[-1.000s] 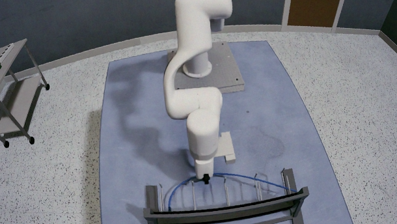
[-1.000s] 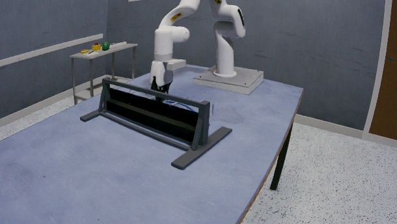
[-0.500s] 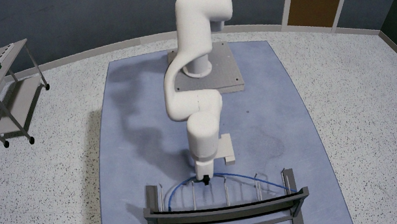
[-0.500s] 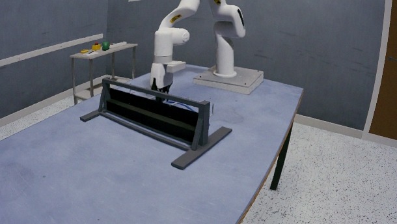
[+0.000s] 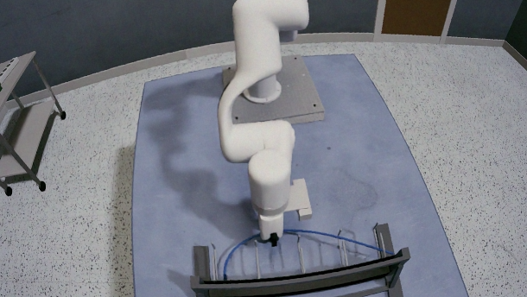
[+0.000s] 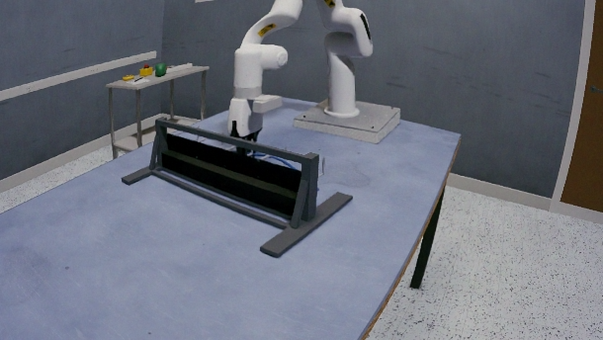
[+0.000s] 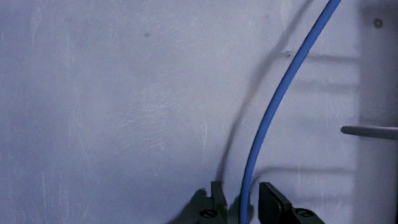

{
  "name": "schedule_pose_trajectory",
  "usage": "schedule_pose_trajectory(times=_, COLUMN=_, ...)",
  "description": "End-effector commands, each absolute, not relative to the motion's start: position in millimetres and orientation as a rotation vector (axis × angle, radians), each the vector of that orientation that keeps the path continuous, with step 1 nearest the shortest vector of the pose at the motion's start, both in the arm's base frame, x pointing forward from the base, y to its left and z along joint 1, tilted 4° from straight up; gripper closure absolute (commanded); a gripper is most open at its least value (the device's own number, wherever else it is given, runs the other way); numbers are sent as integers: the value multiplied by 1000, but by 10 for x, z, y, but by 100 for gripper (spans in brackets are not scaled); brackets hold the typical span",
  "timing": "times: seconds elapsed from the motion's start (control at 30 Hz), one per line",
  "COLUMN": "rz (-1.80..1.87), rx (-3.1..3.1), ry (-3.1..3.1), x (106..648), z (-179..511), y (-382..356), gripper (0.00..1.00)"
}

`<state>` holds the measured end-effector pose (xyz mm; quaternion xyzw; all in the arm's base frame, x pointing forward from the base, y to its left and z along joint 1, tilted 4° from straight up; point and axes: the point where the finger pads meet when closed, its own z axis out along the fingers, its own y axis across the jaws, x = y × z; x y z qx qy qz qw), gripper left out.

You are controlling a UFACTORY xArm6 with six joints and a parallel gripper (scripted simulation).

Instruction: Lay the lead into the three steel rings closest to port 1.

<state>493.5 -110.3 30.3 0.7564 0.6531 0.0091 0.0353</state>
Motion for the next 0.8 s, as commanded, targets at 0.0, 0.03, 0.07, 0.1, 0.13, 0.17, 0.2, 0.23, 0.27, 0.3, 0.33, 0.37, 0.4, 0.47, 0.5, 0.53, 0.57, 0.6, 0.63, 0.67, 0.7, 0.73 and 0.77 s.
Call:
schedule_pose_trajectory(times=0.0, rz=32, rx=2322, ry=2005, x=4951, z=307, y=-1107, gripper=67)
schedule_pose_trajectory(times=0.03, rz=32, rx=2322, ry=2005, x=4951, z=306, y=-1107, gripper=67)
schedule_pose_trajectory(times=0.07, rz=32, rx=2322, ry=2005, x=4951, z=306, y=-1107, gripper=67)
schedule_pose_trajectory(times=0.1, rz=32, rx=2322, ry=2005, x=4951, z=305, y=-1107, gripper=67)
schedule_pose_trajectory(times=0.13, rz=32, rx=2322, ry=2005, x=4951, z=305, y=-1107, gripper=67)
schedule_pose_trajectory(times=0.17, rz=32, rx=2322, ry=2005, x=4951, z=305, y=-1107, gripper=67)
schedule_pose_trajectory(times=0.2, rz=32, rx=2322, ry=2005, x=4951, z=305, y=-1107, gripper=67)
schedule_pose_trajectory(times=0.23, rz=32, rx=2322, ry=2005, x=4951, z=305, y=-1107, gripper=67)
schedule_pose_trajectory(times=0.27, rz=32, rx=2322, ry=2005, x=4951, z=305, y=-1107, gripper=67)
schedule_pose_trajectory(times=0.3, rz=32, rx=2322, ry=2005, x=4951, z=305, y=-1107, gripper=67)
schedule_pose_trajectory(times=0.33, rz=32, rx=2322, ry=2005, x=4951, z=305, y=-1107, gripper=67)
schedule_pose_trajectory(times=0.37, rz=32, rx=2322, ry=2005, x=4951, z=305, y=-1107, gripper=67)
schedule_pose_trajectory(times=0.4, rz=32, rx=2322, ry=2005, x=4951, z=305, y=-1107, gripper=67)
schedule_pose_trajectory(times=0.47, rz=32, rx=2322, ry=2005, x=4951, z=305, y=-1107, gripper=67)
schedule_pose_trajectory(times=0.5, rz=32, rx=2322, ry=2005, x=4951, z=305, y=-1107, gripper=67)
schedule_pose_trajectory(times=0.53, rz=32, rx=2322, ry=2005, x=4951, z=305, y=-1107, gripper=67)
schedule_pose_trajectory(times=0.57, rz=32, rx=2322, ry=2005, x=4951, z=305, y=-1107, gripper=67)
schedule_pose_trajectory(times=0.6, rz=32, rx=2322, ry=2005, x=4951, z=305, y=-1107, gripper=67)
schedule_pose_trajectory(times=0.63, rz=32, rx=2322, ry=2005, x=4951, z=305, y=-1107, gripper=100)
schedule_pose_trajectory(times=0.67, rz=32, rx=2322, ry=2005, x=4951, z=305, y=-1107, gripper=100)
schedule_pose_trajectory(times=0.7, rz=32, rx=2322, ry=2005, x=4951, z=305, y=-1107, gripper=100)
schedule_pose_trajectory(times=0.73, rz=32, rx=2322, ry=2005, x=4951, z=305, y=-1107, gripper=100)
schedule_pose_trajectory(times=0.77, rz=32, rx=2322, ry=2005, x=4951, z=305, y=-1107, gripper=100)
